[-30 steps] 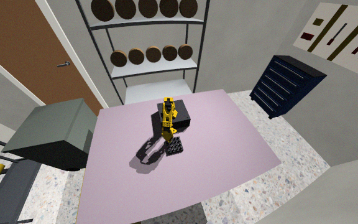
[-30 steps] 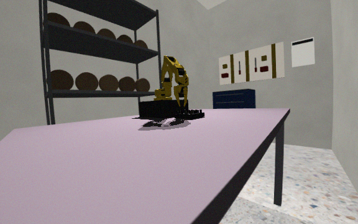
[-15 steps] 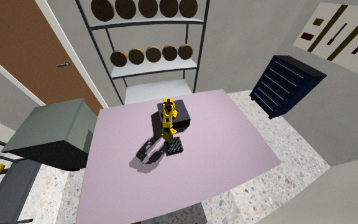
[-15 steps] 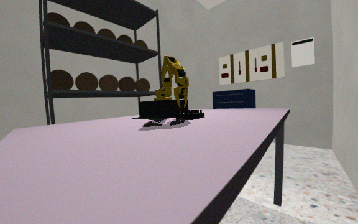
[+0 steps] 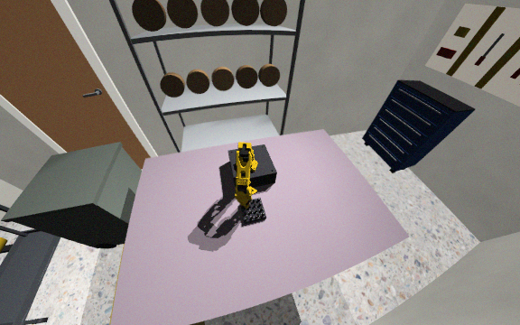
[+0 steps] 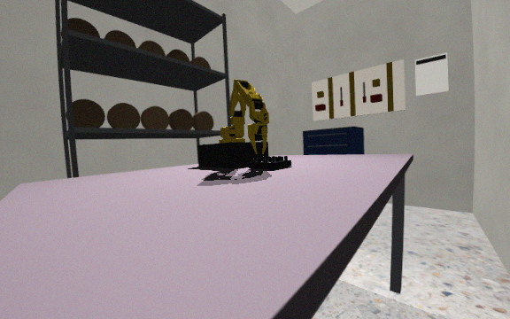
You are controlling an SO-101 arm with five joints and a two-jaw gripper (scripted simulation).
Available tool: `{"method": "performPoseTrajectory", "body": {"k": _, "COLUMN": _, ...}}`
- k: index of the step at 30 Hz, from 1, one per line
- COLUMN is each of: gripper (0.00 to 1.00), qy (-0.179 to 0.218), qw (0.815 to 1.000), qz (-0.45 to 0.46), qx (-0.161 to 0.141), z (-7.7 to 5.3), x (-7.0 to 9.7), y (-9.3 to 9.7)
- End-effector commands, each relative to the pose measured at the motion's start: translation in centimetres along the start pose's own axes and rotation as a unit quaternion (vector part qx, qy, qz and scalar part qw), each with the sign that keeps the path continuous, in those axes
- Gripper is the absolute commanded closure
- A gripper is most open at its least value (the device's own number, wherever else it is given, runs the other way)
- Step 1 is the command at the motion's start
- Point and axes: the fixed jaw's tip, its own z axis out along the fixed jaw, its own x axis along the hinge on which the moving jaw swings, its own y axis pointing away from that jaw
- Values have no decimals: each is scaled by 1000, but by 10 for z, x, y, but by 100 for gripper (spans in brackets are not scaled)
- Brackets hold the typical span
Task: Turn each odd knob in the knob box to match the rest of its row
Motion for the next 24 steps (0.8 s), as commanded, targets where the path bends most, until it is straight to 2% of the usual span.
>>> {"method": "performPoseTrajectory", "body": {"k": 1, "gripper": 90, "qy": -4, "qw": 1000, "qz": 0, "qx": -2, "z": 3, "x": 0, "y": 1}}
{"method": "performPoseTrajectory", "body": {"k": 24, "gripper": 90, "qy": -4, "qw": 1000, "qz": 0, "qx": -2, "z": 6, "x": -1, "y": 3}}
